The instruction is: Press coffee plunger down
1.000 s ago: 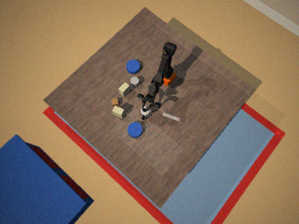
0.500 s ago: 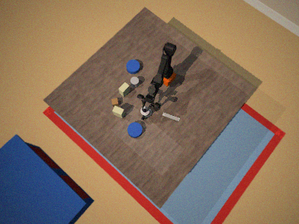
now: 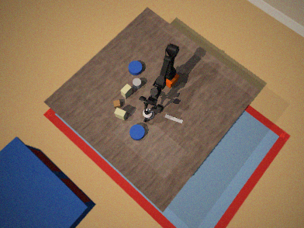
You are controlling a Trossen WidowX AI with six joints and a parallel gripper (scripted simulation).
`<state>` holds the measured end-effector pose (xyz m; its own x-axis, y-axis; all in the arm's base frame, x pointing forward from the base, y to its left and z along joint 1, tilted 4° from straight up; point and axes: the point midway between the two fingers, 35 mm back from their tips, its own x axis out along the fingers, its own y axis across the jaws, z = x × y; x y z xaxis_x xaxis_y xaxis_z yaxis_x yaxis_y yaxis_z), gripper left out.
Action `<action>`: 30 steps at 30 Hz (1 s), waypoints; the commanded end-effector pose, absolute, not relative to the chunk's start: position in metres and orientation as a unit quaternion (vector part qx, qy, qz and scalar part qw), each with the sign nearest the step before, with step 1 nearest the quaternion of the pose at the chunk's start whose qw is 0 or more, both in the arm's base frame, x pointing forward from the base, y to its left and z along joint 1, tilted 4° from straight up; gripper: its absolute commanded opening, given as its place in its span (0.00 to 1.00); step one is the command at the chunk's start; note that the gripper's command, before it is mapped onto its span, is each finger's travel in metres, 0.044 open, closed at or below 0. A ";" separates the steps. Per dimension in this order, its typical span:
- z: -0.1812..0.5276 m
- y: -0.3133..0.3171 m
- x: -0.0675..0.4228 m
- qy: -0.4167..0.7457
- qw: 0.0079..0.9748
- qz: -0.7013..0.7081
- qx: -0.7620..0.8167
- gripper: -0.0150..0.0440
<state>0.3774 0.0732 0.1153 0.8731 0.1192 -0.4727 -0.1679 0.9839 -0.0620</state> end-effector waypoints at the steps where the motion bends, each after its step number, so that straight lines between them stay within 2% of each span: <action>1: 0.107 0.073 0.377 0.253 0.963 0.075 -0.057 0.46; 30: 0.108 0.074 0.383 0.253 0.963 0.075 -0.057 0.46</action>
